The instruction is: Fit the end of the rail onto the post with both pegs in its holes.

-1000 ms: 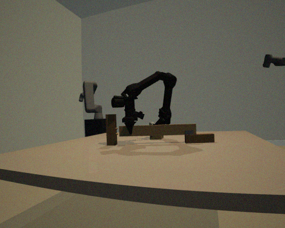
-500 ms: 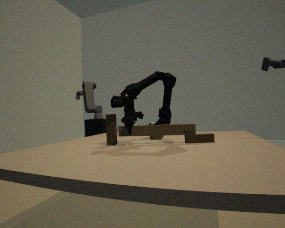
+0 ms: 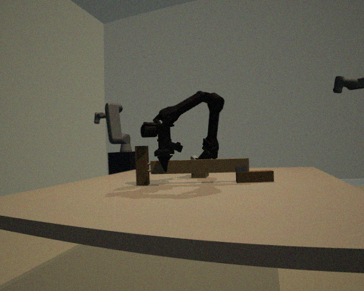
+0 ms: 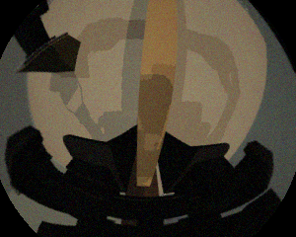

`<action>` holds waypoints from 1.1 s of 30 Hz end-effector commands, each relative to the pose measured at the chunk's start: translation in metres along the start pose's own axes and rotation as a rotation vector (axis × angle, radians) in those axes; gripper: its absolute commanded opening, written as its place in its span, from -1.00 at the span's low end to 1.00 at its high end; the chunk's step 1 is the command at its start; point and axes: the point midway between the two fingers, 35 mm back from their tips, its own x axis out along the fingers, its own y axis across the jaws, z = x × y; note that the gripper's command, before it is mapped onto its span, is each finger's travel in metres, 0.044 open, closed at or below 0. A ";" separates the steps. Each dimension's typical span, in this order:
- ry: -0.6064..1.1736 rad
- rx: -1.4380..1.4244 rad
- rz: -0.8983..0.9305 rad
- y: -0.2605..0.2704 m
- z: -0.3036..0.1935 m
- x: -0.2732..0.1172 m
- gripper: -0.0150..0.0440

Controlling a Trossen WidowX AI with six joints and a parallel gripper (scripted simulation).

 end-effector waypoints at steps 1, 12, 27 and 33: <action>0.008 -0.004 -0.006 -0.001 -0.003 -0.003 -0.49; 0.008 -0.004 -0.006 -0.001 -0.006 -0.003 -0.49; 0.008 -0.004 -0.007 -0.001 -0.009 -0.003 -0.49; 0.009 -0.004 -0.007 -0.001 -0.011 -0.003 -0.49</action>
